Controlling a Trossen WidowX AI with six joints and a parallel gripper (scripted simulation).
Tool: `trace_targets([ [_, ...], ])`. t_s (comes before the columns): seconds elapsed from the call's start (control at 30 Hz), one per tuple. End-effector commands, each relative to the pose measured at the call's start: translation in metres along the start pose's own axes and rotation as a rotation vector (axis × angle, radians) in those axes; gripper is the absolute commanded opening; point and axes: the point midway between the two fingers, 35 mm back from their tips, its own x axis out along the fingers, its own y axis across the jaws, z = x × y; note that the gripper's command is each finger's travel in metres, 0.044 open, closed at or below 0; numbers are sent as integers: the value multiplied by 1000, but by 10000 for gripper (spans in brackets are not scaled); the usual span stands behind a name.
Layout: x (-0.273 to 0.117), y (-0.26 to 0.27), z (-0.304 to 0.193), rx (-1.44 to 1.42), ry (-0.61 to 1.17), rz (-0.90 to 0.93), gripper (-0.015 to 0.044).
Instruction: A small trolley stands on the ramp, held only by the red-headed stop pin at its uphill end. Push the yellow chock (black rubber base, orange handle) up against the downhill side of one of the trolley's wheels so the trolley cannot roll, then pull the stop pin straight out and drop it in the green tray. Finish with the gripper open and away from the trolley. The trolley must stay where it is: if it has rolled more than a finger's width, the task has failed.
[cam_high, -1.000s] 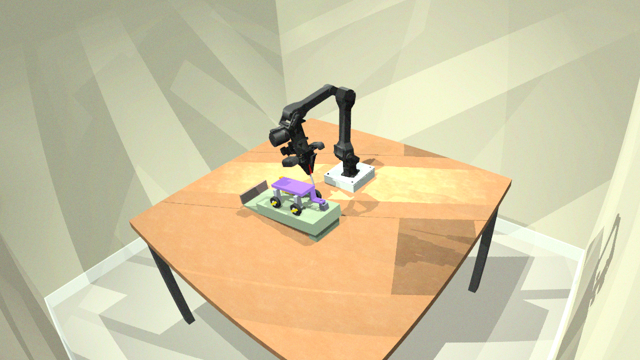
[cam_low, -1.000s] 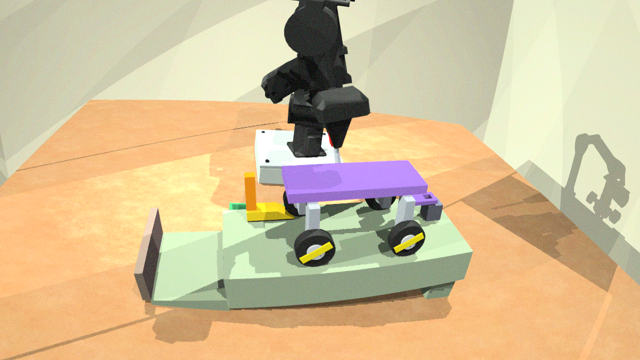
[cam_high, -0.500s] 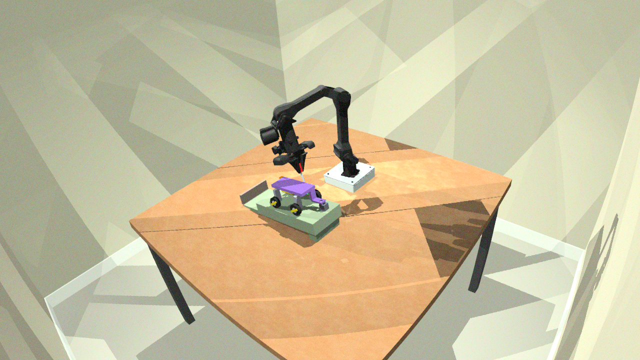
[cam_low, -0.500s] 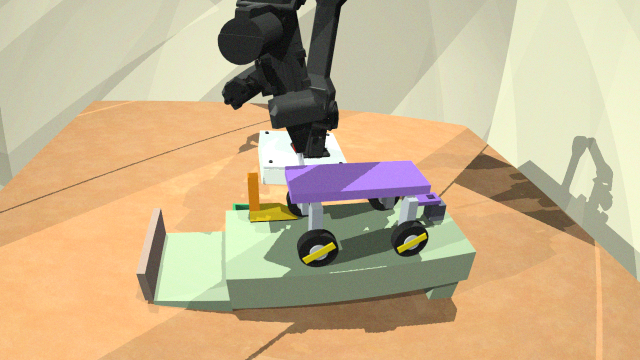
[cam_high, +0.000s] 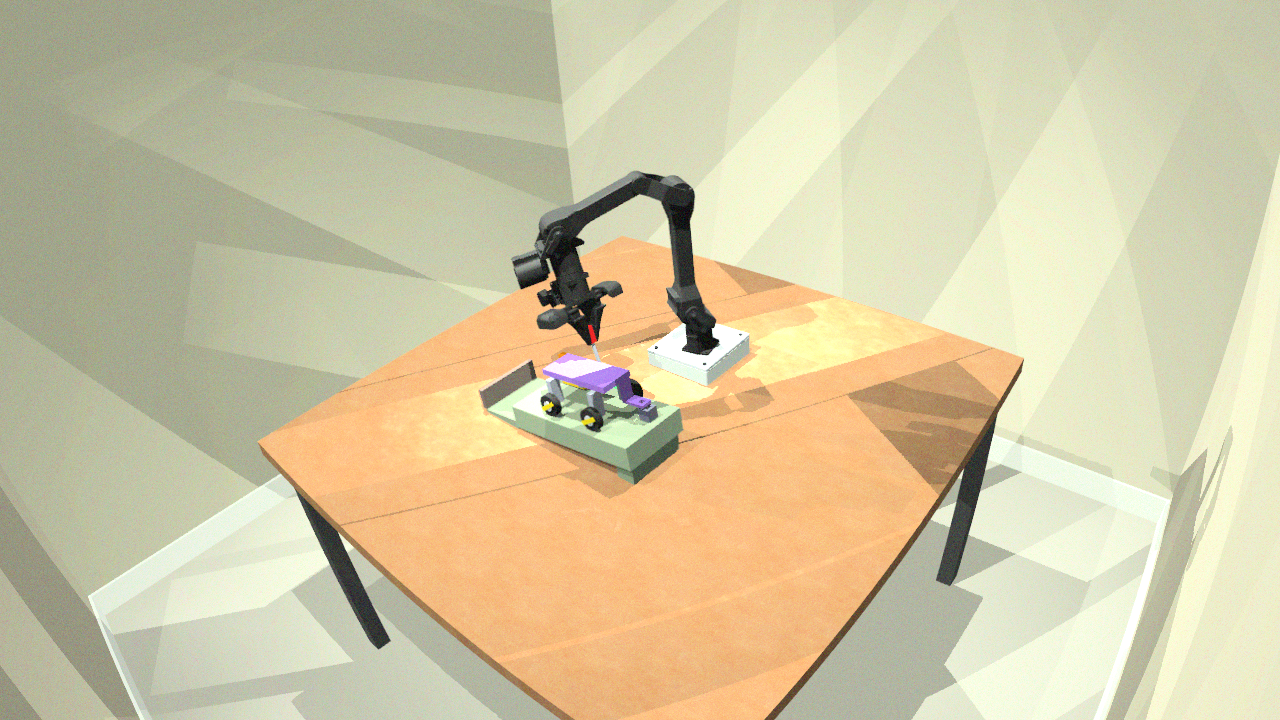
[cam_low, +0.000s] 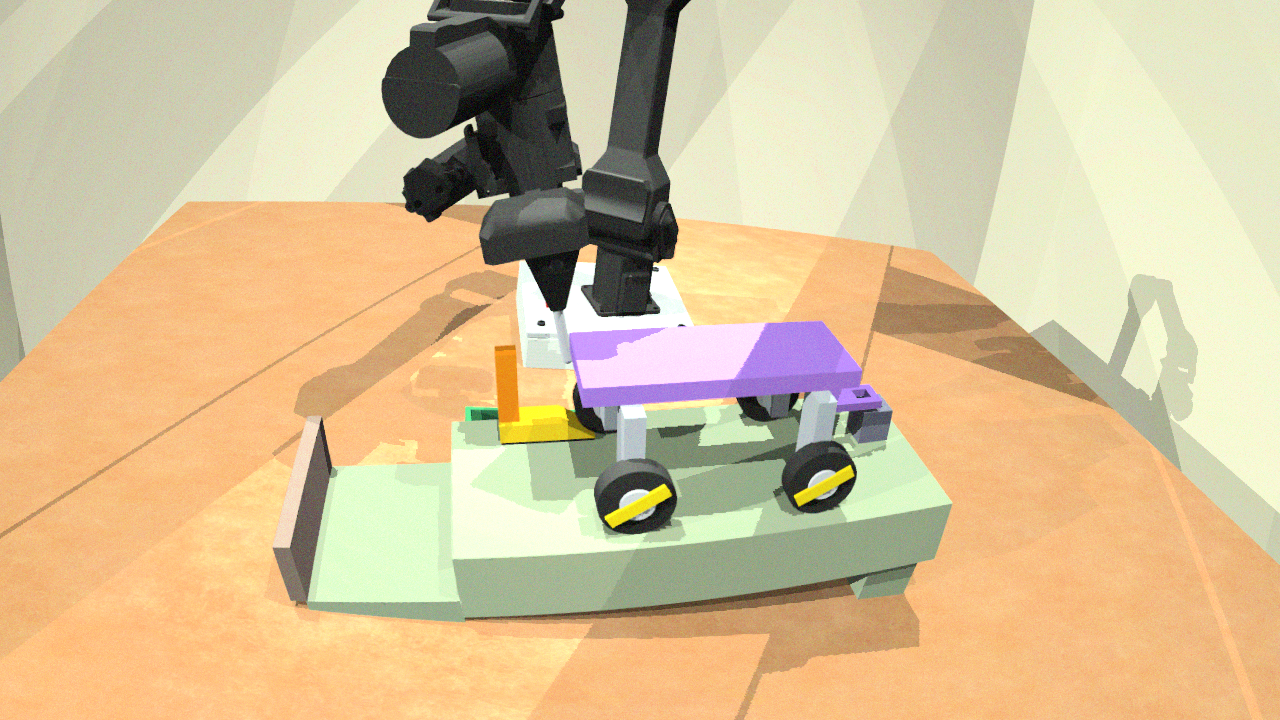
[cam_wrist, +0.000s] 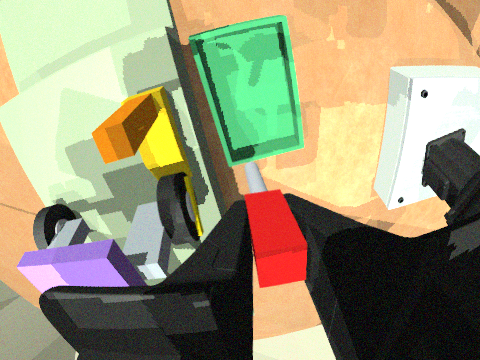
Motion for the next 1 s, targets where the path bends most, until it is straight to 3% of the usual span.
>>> trace_targets([
  [0.0,0,-1,-1,104,-23,9,0],
  [0.97,1,-2,-7,973,-170,111,0],
])
